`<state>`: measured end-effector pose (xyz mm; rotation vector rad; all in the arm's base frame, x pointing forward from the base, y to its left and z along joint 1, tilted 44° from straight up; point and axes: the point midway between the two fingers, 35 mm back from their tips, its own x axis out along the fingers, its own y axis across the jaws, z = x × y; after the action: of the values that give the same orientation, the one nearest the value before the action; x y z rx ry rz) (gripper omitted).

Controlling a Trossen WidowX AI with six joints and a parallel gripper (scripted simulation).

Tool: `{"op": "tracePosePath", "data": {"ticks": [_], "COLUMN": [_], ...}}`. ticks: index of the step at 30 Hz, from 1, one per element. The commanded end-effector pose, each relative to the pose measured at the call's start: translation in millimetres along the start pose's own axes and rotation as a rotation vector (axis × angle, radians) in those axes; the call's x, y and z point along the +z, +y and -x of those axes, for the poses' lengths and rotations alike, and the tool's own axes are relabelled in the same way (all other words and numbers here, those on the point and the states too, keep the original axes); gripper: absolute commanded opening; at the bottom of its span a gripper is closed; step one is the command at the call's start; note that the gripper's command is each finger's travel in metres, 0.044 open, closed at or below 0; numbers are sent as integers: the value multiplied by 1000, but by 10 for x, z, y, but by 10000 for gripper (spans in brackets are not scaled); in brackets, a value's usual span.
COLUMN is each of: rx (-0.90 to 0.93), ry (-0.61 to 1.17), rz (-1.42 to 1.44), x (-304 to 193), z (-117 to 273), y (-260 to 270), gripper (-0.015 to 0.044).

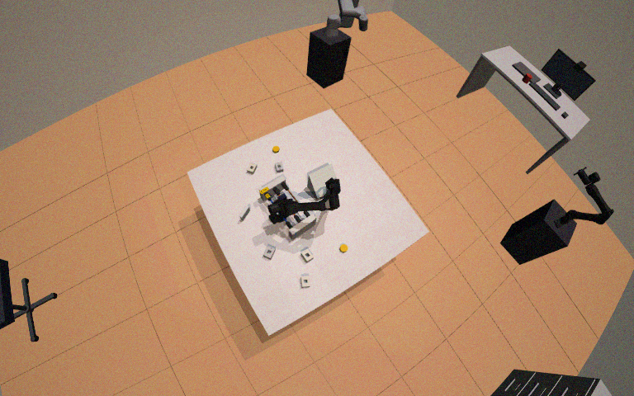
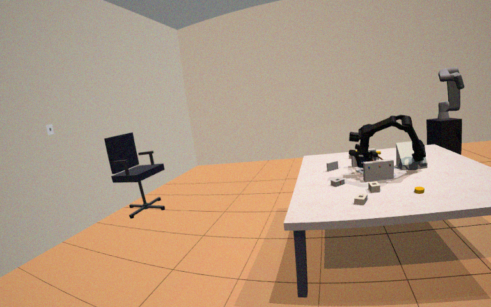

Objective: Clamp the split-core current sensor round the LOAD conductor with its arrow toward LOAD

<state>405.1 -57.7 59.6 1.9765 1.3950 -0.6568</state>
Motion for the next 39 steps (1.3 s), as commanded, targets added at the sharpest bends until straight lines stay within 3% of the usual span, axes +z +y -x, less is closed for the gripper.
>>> {"op": "tracePosePath", "data": {"ticks": [1, 17, 34, 39], "rx": [93, 73, 66, 70], "ry": [8, 4, 3, 5], "rz": [-4, -3, -3, -6], "x": [-20, -7, -4, -9], "z": [72, 39, 46, 38], "y": [-2, -5, -3, -11], "gripper": [0, 0, 440, 323]}}
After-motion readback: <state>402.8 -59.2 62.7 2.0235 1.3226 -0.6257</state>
